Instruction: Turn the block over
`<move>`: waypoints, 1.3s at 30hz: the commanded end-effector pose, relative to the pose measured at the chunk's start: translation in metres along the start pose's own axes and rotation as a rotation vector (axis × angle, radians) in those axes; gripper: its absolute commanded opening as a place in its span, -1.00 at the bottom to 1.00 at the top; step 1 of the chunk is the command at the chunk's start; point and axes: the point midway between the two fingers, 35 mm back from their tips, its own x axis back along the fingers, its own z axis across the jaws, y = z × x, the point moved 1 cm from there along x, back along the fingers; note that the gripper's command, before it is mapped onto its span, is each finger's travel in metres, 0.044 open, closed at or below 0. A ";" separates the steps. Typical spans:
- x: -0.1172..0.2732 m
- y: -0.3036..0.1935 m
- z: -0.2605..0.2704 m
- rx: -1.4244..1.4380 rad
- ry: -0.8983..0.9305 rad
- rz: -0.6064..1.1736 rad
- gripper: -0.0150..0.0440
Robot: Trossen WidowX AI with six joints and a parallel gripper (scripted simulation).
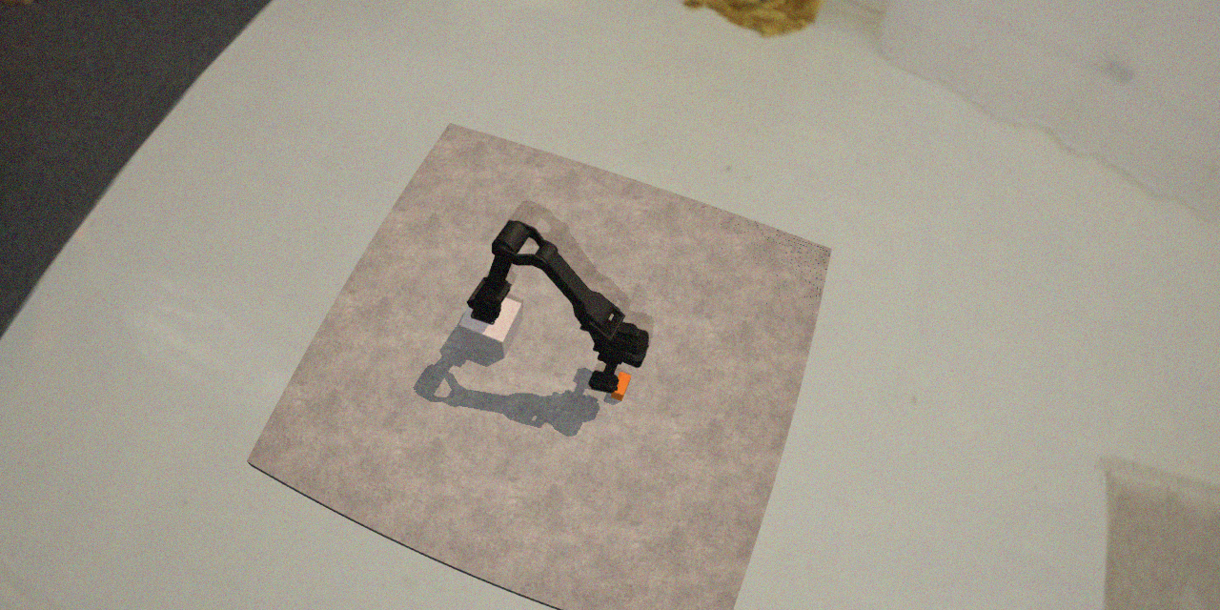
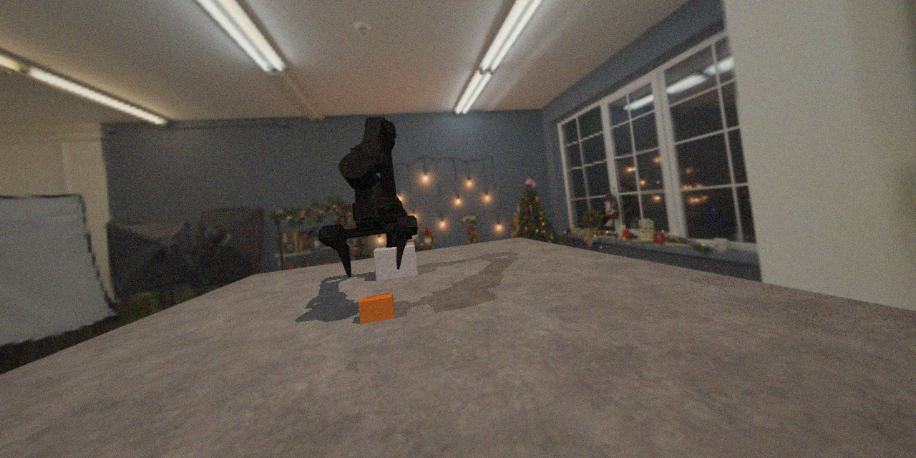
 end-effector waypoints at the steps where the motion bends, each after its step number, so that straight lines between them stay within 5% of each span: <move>1: 0.004 0.013 0.000 0.002 -0.006 0.126 1.00; 8: 0.016 0.026 0.000 0.006 -0.009 0.339 1.00; 39: -0.049 0.004 -0.001 0.006 -0.009 0.344 1.00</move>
